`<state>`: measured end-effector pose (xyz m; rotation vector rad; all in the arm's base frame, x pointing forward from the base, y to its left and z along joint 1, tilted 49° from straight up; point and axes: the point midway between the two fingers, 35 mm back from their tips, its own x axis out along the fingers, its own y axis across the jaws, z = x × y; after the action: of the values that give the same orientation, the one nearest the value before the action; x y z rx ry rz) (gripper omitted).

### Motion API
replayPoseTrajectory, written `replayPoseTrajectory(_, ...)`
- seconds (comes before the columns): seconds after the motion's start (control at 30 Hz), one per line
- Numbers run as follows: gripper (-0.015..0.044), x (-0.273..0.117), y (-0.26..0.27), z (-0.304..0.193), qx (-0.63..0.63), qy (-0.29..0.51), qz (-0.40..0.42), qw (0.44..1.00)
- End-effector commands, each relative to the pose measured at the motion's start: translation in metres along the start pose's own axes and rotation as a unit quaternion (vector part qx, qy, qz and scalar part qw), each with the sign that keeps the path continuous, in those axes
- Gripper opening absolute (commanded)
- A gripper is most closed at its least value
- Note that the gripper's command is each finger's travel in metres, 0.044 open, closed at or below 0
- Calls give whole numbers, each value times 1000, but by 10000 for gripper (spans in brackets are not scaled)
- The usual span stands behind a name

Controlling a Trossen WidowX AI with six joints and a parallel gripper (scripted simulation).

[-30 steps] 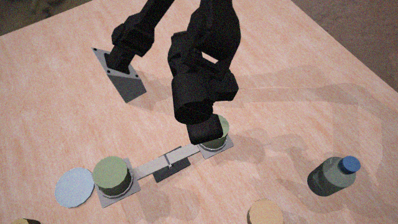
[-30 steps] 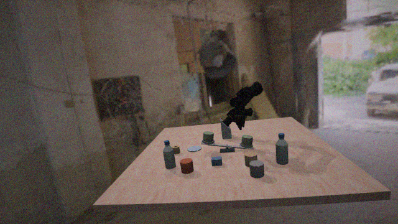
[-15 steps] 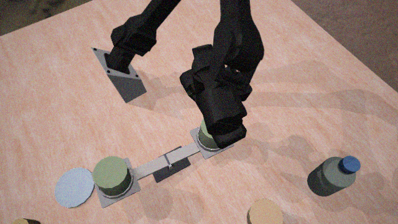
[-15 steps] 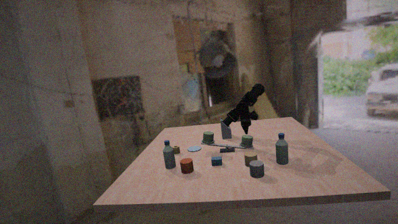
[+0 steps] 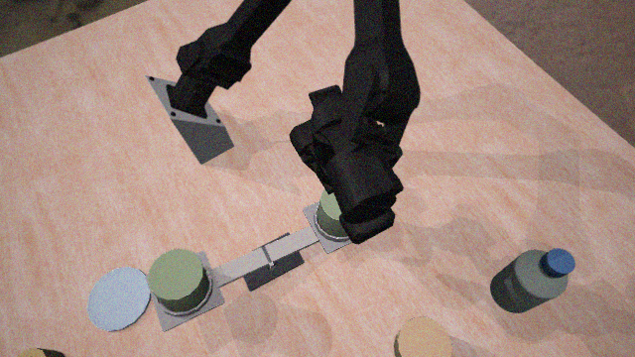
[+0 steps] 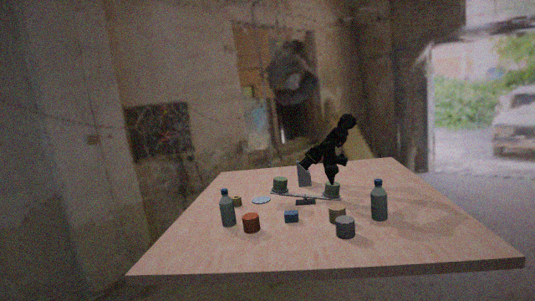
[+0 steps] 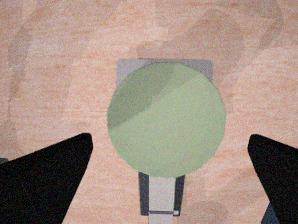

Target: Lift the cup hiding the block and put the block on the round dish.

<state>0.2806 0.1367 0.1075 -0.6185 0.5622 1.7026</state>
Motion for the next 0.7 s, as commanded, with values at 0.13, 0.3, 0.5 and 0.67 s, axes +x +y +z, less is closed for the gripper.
replayPoseTrajectory(0.13, 440, 16, 1, 0, 3, -2, 2, 1000)
replayPoseTrajectory(0.3, 440, 24, 1, 0, 3, -2, 2, 1000)
replayPoseTrajectory(0.5, 440, 33, 1, 0, 3, -2, 2, 1000)
replayPoseTrajectory(0.67, 440, 41, 1, 0, 3, -3, 2, 1000)
